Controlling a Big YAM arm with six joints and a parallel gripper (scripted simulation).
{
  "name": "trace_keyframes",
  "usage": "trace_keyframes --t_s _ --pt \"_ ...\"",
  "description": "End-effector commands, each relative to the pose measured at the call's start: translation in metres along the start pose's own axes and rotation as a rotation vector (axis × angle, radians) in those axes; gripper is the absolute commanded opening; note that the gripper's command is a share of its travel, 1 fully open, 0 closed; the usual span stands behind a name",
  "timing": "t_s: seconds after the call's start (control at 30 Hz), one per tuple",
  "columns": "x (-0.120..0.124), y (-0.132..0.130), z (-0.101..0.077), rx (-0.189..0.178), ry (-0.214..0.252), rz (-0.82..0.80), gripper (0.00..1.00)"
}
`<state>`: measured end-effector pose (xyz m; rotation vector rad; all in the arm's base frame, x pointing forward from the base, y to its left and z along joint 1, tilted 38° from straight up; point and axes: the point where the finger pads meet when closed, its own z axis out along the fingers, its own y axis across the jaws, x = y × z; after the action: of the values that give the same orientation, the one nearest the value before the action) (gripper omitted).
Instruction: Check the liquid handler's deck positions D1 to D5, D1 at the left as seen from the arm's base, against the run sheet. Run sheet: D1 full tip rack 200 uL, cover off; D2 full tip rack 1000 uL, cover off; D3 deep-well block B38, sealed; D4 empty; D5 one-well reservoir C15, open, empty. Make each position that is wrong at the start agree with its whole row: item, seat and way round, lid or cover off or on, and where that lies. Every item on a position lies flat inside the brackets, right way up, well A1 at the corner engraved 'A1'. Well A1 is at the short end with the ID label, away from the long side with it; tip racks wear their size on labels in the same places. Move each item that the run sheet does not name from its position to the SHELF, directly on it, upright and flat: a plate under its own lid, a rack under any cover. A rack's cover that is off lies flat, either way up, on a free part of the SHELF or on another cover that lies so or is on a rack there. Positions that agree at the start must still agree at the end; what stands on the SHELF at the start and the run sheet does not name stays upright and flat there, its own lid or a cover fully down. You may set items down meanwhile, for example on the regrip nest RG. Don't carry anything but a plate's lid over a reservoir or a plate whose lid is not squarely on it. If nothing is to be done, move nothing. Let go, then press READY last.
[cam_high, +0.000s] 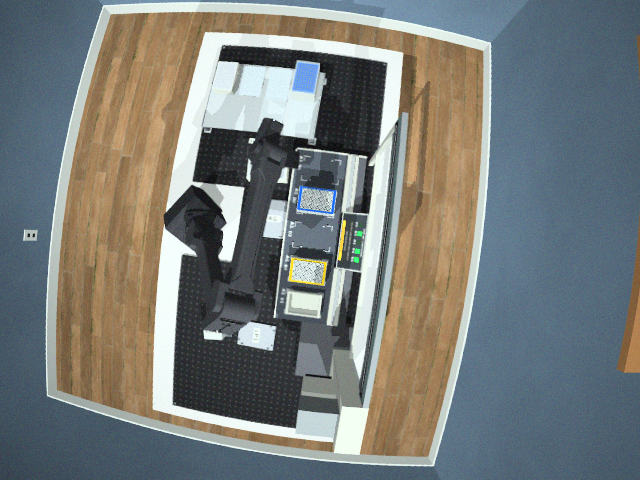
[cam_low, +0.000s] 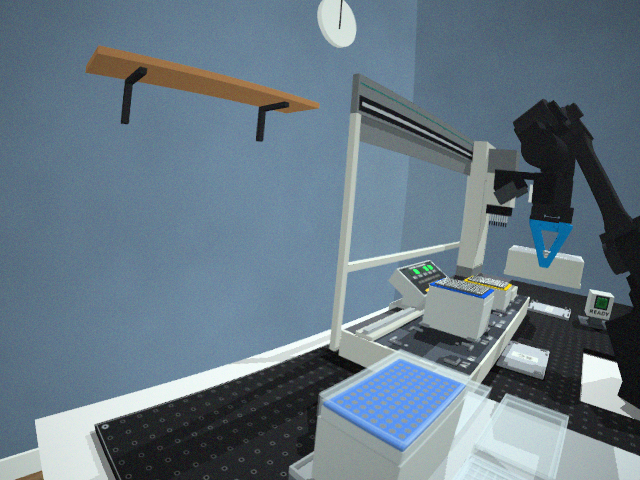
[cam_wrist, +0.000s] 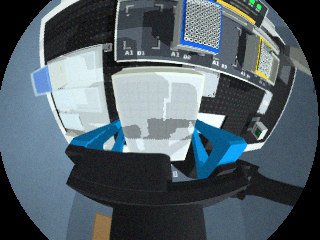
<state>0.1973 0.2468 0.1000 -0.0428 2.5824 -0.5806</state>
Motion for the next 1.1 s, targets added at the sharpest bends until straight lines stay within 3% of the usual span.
trace_keyframes --t_s 0.0,0.2,0.27,0.3,0.9,0.97,1.0,1.07 --pt "-0.007 -0.013 -0.005 -0.005 -0.003 -0.004 0.00" --pt "-0.005 -0.036 -0.005 -0.004 -0.003 -0.004 0.00" --pt "-0.021 -0.025 -0.020 -0.042 -0.016 0.025 0.00" --pt "-0.005 -0.041 -0.004 -0.004 -0.003 -0.003 0.00" --pt "0.003 -0.118 -0.003 -0.001 -0.002 -0.005 0.00" --pt "-0.010 -0.112 -0.016 -0.031 -0.015 0.019 0.00" --pt "0.003 -0.123 -0.003 -0.001 -0.002 0.015 0.00" --pt "0.003 -0.123 -0.003 -0.001 -0.002 0.015 0.00"
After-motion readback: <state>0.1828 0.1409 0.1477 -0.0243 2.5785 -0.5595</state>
